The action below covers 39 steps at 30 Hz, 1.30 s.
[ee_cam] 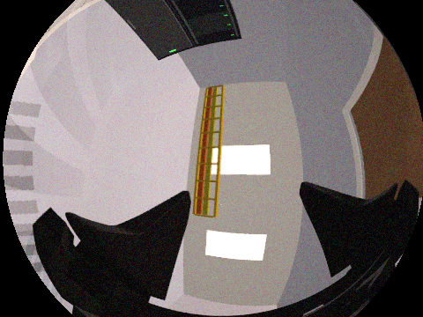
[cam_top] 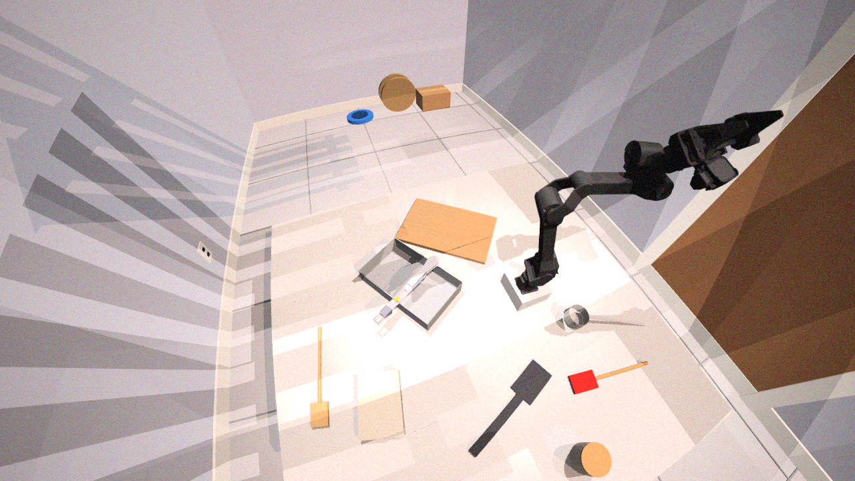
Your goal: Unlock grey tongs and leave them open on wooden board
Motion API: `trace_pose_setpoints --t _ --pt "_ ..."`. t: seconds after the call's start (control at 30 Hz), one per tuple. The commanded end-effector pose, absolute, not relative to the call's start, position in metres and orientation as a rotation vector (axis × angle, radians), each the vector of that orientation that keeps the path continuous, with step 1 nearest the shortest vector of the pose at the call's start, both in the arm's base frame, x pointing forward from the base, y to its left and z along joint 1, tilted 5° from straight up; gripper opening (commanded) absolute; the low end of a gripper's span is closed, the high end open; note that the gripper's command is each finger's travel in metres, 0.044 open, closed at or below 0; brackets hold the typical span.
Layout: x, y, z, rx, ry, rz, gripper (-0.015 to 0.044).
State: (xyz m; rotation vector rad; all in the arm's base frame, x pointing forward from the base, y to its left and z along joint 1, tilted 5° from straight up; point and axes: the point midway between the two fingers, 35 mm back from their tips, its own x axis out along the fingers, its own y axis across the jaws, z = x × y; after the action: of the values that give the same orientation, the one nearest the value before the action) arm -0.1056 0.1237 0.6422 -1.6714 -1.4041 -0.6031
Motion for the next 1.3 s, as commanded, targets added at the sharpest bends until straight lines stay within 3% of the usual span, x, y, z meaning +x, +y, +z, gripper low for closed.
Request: trace_pose_setpoints --t 0.0,0.17,0.47,0.8,1.27 --pt "-0.106 0.125 0.642 -1.68 -1.403 -0.614 0.0374" --pt "-0.109 0.139 0.639 -1.802 -1.372 -0.756 0.026" --pt "-0.116 0.189 0.627 -2.146 -1.294 -1.185 0.026" --pt "-0.089 0.262 0.602 -2.613 -1.075 -1.716 0.026" --pt "0.007 0.367 0.53 -3.211 -0.646 -2.64 0.026"
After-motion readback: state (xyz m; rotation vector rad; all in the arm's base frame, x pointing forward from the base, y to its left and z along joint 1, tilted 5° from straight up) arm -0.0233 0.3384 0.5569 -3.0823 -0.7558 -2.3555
